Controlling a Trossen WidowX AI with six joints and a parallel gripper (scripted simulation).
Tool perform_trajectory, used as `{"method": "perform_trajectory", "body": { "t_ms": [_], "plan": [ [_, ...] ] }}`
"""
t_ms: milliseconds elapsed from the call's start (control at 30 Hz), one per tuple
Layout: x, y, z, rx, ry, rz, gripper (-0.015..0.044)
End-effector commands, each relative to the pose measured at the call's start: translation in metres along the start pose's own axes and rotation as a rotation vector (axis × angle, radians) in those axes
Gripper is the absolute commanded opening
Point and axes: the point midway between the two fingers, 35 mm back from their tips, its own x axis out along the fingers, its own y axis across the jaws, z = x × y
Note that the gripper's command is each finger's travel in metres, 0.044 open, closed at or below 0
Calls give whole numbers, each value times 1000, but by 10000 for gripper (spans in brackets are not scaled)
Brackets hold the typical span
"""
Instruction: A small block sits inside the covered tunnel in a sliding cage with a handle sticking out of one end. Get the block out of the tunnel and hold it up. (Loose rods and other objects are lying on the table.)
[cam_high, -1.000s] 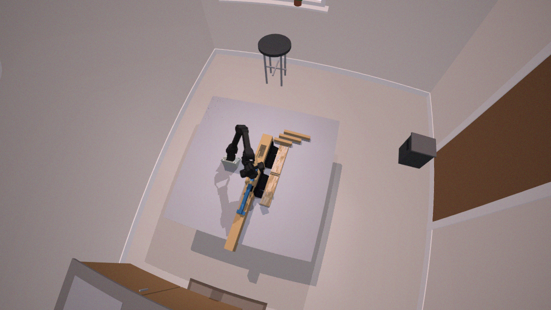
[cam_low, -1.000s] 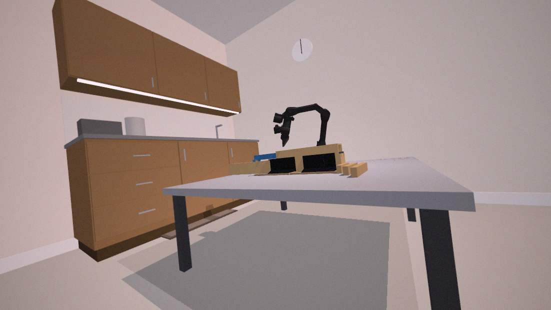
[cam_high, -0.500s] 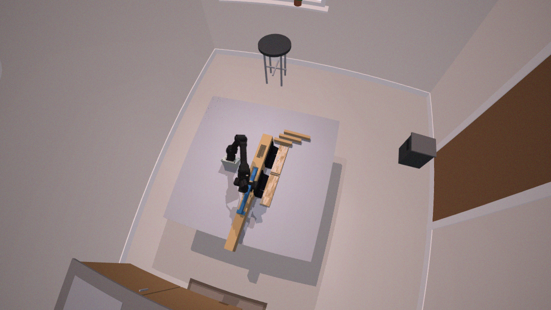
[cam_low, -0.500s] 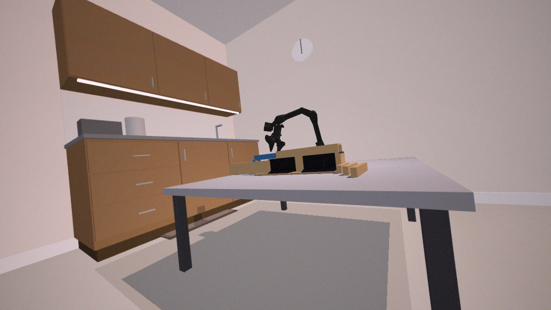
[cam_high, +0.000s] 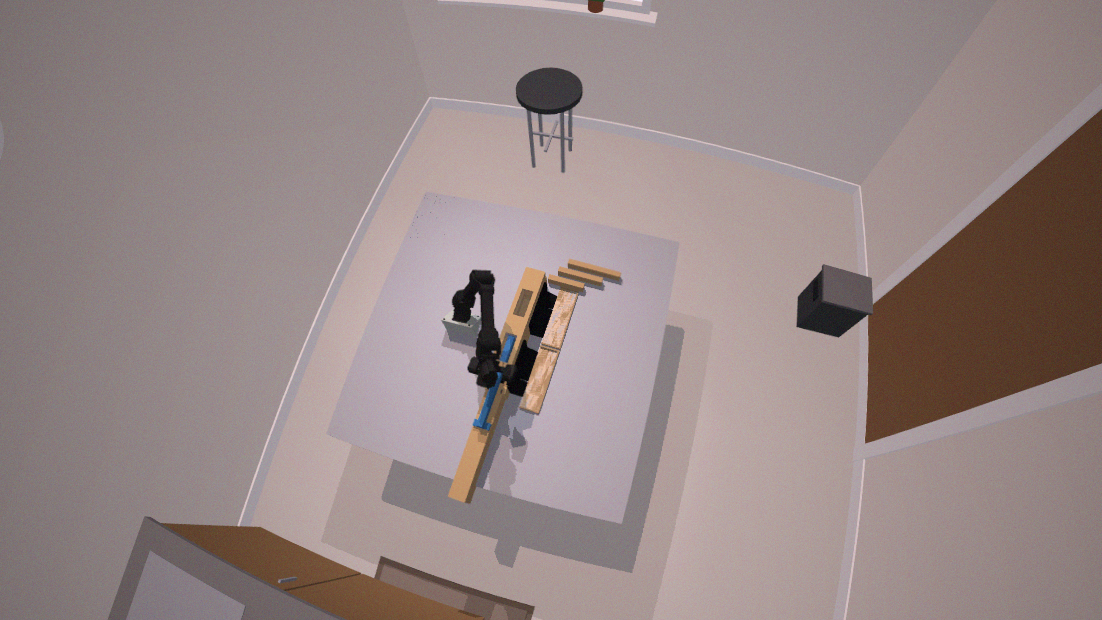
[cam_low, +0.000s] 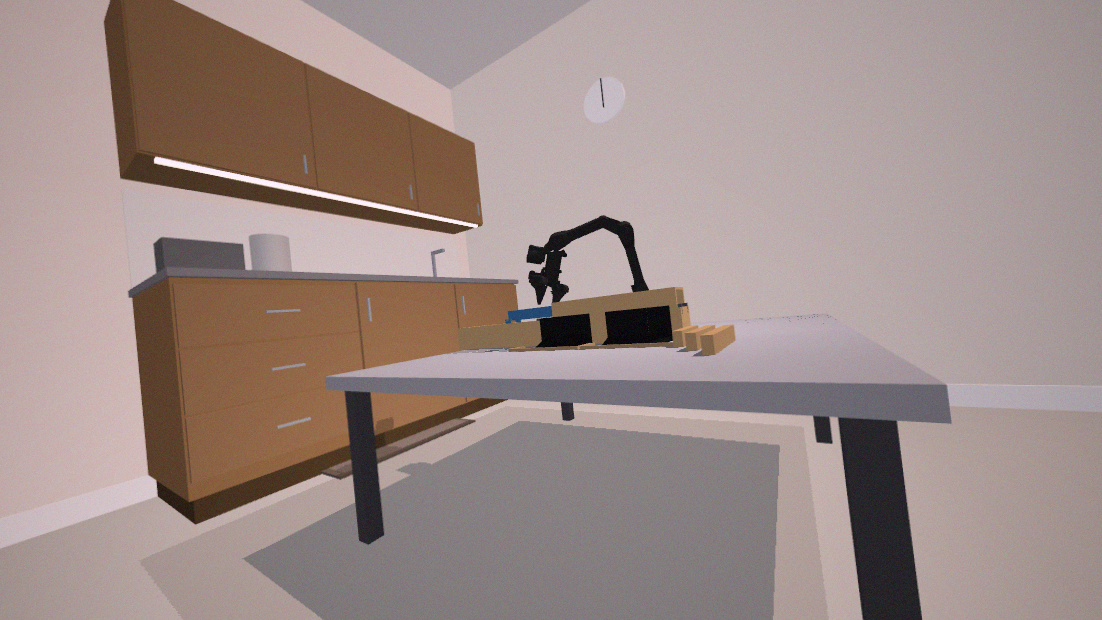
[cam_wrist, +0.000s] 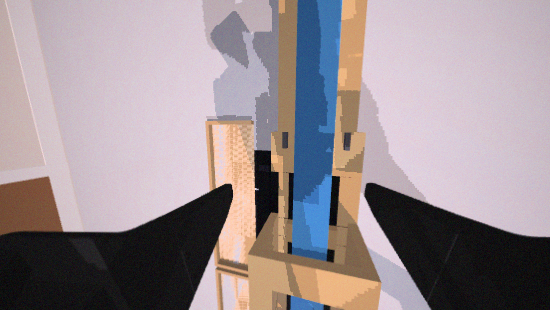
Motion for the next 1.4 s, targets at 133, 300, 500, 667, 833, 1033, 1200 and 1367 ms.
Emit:
{"method": "perform_trajectory", "body": {
  "t_ms": [133,300,500,667,833,1033,1200,1367],
  "plan": [
    [16,-5,-4,7,7,-8,440],
    [24,-7,-6,7,7,-8,440],
    [31,-9,-8,7,8,-8,440],
    [25,-6,-4,1,-1,-7,309],
    [25,-6,-4,1,-1,-7,177],
    [25,-6,-4,1,-1,-7,79],
    [25,-6,-1,2,-1,-7,0],
    [28,-6,12,3,0,-7,0]
  ]
}}
